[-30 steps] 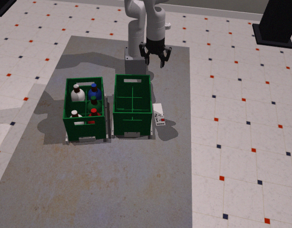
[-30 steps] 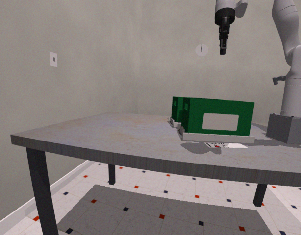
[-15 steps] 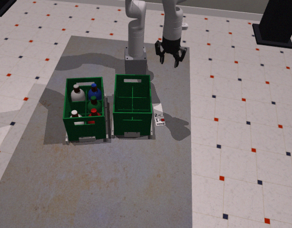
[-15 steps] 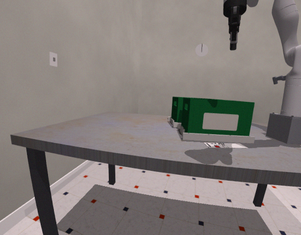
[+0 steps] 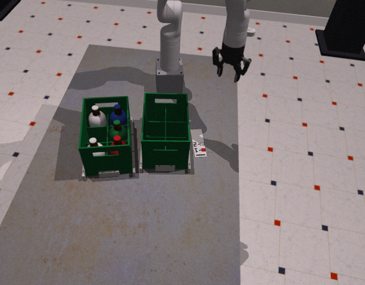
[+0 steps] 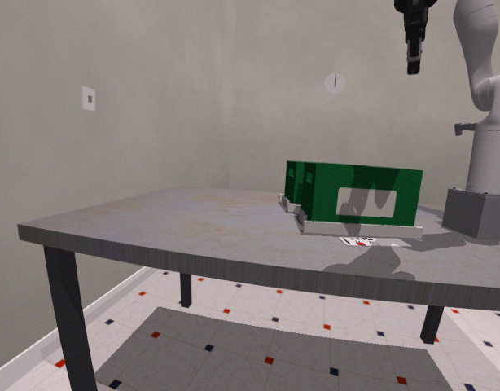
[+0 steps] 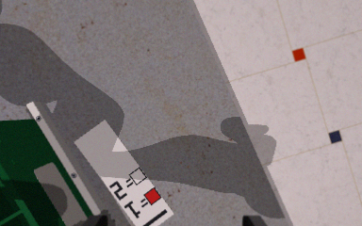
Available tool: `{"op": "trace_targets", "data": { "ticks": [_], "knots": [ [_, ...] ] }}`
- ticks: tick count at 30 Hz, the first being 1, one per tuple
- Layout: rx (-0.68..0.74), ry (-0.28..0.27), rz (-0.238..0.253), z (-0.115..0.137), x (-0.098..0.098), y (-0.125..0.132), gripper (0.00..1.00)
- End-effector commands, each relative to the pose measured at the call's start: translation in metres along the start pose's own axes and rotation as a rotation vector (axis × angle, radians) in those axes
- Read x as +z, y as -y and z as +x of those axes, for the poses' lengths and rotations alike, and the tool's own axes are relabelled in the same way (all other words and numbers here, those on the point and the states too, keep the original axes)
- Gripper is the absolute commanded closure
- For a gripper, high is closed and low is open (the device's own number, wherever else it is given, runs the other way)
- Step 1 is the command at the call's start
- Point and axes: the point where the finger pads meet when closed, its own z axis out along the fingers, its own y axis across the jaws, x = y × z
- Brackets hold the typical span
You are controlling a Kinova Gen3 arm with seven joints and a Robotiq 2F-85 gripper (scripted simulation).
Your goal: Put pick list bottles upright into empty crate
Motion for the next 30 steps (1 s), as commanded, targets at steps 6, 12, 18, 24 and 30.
{"op": "trace_targets", "data": {
  "ticks": [6,12,18,24,30],
  "knots": [
    [0.068,0.011,0.007,0.032,0.0,-0.024,0.33],
    [0.102,0.016,0.01,0.049,0.001,-0.034,0.33],
    [0.137,0.022,0.012,0.076,0.002,-0.048,0.33],
    [0.137,0.022,0.012,0.087,0.002,-0.054,0.33],
    [0.137,0.022,0.012,0.087,0.002,-0.054,0.33]
  ]
}}
